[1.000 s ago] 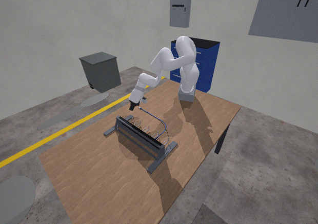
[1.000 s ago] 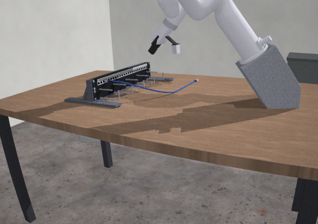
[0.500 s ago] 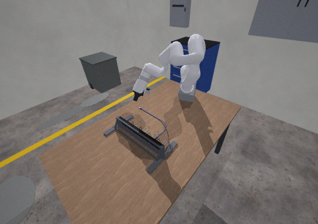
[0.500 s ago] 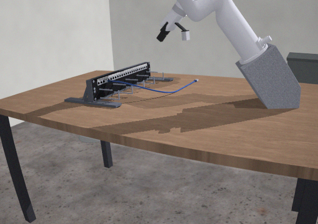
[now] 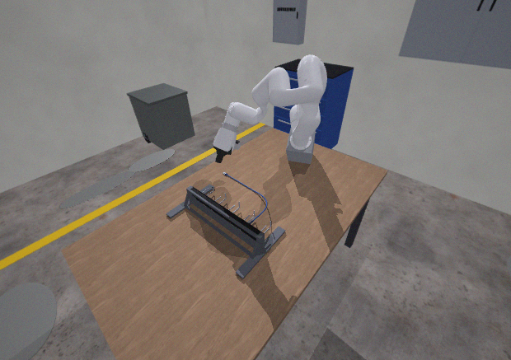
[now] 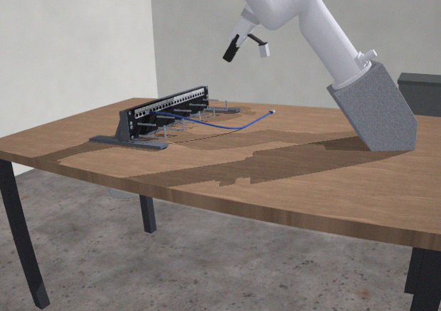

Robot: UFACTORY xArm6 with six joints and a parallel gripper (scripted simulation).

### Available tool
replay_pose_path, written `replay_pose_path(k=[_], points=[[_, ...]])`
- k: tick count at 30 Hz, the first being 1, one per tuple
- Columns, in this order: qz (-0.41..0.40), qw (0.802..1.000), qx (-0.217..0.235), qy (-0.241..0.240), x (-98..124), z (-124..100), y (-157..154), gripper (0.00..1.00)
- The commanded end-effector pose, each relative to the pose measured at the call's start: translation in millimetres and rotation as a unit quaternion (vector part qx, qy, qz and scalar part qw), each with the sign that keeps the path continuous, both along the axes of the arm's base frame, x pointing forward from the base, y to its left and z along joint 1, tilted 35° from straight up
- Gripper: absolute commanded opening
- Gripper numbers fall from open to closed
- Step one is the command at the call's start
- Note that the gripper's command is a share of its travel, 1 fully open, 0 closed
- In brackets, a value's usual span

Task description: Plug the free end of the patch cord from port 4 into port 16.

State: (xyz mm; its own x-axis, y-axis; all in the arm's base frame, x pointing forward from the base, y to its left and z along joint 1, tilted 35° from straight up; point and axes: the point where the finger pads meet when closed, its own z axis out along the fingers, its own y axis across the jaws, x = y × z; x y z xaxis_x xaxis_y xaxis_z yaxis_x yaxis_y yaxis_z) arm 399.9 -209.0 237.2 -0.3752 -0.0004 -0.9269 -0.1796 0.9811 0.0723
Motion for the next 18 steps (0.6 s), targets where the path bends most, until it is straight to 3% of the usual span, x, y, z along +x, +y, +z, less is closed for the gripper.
replay_pose_path(k=[1,5,7,9,18], points=[[0.038,0.996,-0.072,0.02,0.8,-21.6,-7.1,0.0],[0.082,0.986,-0.141,0.04,-0.4,-44.1,-13.4,0.0],[0.082,0.986,-0.141,0.04,-0.4,-44.1,-13.4,0.0],[0.122,0.971,-0.196,0.054,-2.0,-62.5,-18.8,0.0],[0.231,0.914,-0.323,0.079,-7.4,-107.8,-32.5,0.0]])
